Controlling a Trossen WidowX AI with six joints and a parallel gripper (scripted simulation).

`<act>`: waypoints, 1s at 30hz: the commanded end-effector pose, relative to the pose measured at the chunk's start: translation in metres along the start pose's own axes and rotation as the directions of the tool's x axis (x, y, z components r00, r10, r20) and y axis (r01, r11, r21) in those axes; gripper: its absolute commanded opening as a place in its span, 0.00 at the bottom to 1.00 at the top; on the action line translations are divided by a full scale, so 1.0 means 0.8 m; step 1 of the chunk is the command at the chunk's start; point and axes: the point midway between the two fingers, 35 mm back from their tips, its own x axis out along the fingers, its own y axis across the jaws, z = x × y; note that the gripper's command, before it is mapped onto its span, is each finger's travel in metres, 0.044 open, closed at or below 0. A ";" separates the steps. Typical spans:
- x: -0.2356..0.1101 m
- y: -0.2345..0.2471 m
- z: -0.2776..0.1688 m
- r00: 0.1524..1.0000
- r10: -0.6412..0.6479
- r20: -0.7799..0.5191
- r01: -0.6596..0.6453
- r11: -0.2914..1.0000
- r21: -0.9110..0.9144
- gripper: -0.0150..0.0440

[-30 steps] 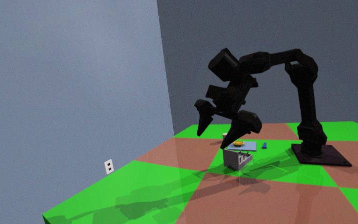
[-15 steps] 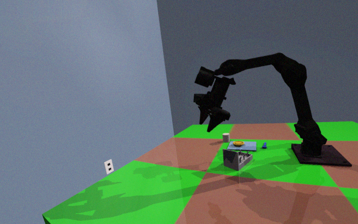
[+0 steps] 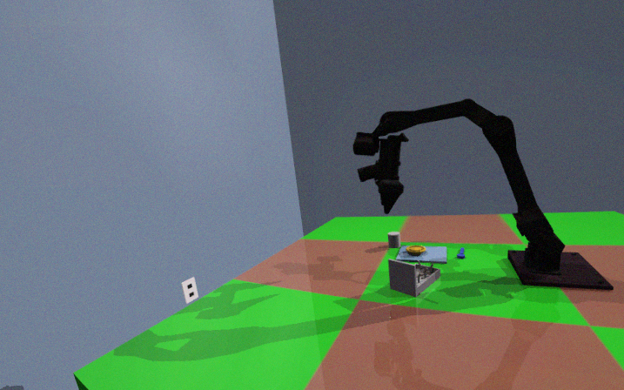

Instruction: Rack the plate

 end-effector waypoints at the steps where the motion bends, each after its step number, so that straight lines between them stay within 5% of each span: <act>1: 0.000 -0.043 -0.036 0.996 0.006 -0.085 0.001 0.996 0.084 0.93; 11: -0.005 -0.094 -0.098 0.979 0.054 -0.195 -0.009 0.975 0.224 0.93; 21: 0.118 -0.078 -0.126 0.980 0.104 -0.170 -0.051 0.957 0.287 0.93; 30: 0.129 -0.076 -0.133 0.980 0.108 -0.168 -0.055 0.955 0.293 0.93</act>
